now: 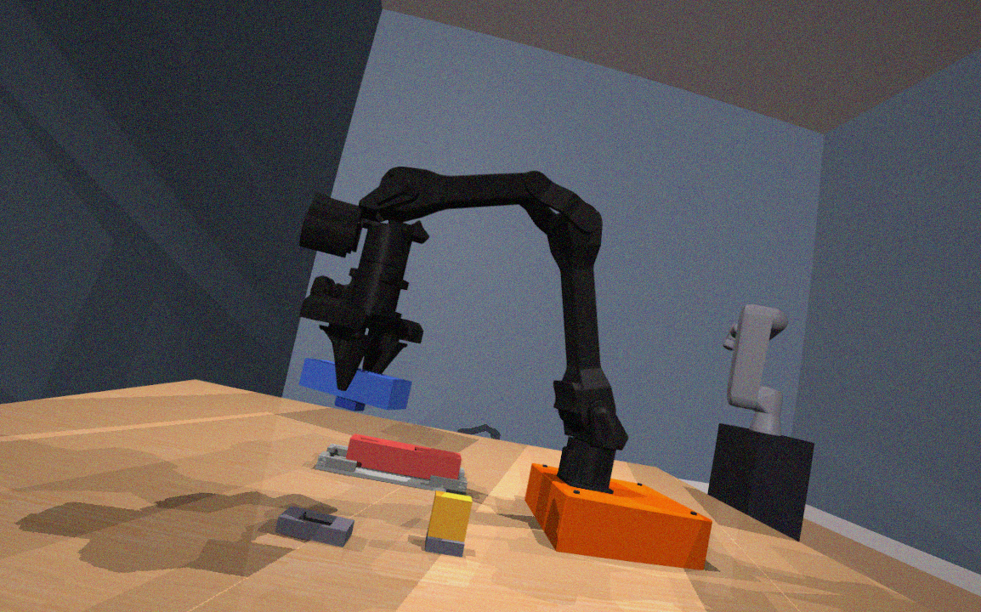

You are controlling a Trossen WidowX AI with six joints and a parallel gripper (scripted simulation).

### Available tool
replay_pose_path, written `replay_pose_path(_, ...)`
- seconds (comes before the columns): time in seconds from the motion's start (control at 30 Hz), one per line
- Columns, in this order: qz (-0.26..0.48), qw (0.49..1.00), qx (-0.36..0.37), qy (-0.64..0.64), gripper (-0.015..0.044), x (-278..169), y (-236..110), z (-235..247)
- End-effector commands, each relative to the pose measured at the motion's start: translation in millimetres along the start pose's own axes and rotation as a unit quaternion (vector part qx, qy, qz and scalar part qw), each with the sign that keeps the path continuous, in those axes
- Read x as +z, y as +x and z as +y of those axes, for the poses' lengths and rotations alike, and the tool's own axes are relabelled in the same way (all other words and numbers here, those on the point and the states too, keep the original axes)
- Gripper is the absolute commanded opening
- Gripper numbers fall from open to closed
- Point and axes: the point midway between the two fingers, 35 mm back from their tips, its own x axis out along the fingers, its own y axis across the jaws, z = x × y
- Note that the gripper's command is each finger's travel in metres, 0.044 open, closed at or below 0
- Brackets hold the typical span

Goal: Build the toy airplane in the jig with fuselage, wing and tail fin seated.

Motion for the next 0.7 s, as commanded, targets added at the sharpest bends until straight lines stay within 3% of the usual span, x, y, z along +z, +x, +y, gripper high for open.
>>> replay_pose_path(0.0, -0.001, 1.000, 0.002, 0.029, 0.0000, 3.5, 0.7, -11.1)
replay_pose_path(0.67, -0.002, 0.984, -0.002, 0.177, 0.0000, 18.6, 9.5, -74.6)
